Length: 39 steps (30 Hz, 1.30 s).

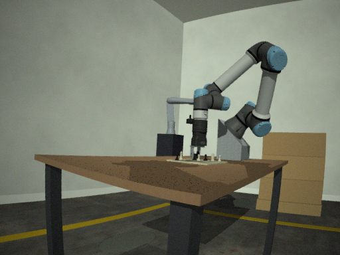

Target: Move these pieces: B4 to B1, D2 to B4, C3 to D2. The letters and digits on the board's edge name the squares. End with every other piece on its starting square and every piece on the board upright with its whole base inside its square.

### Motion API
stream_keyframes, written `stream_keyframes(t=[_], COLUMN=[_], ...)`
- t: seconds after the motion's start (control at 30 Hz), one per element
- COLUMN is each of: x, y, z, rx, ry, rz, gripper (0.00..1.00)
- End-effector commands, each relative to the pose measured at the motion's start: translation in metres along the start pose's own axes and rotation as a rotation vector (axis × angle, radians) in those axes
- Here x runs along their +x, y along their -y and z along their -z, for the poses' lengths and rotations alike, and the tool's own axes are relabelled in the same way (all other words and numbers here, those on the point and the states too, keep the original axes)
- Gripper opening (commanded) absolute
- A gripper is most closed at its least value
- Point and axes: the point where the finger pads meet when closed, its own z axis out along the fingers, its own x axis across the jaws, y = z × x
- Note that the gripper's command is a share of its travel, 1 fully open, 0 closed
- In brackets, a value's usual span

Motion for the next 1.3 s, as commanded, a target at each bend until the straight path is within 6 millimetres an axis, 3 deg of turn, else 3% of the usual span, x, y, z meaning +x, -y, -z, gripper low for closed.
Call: stream_keyframes(t=[0.0, 0.13, 0.17, 1.27], x=[-0.0005, -0.0005, -0.0005, -0.0005], y=[0.0, 0.0, 0.0, 0.0], z=[0.0004, 0.0004, 0.0004, 0.0004], rx=[0.0, 0.0, 0.0, 0.0], ry=[0.001, 0.001, 0.001, 0.001], rz=[0.0, 0.0, 0.0, 0.0], gripper=[0.73, 0.73, 0.0, 0.0])
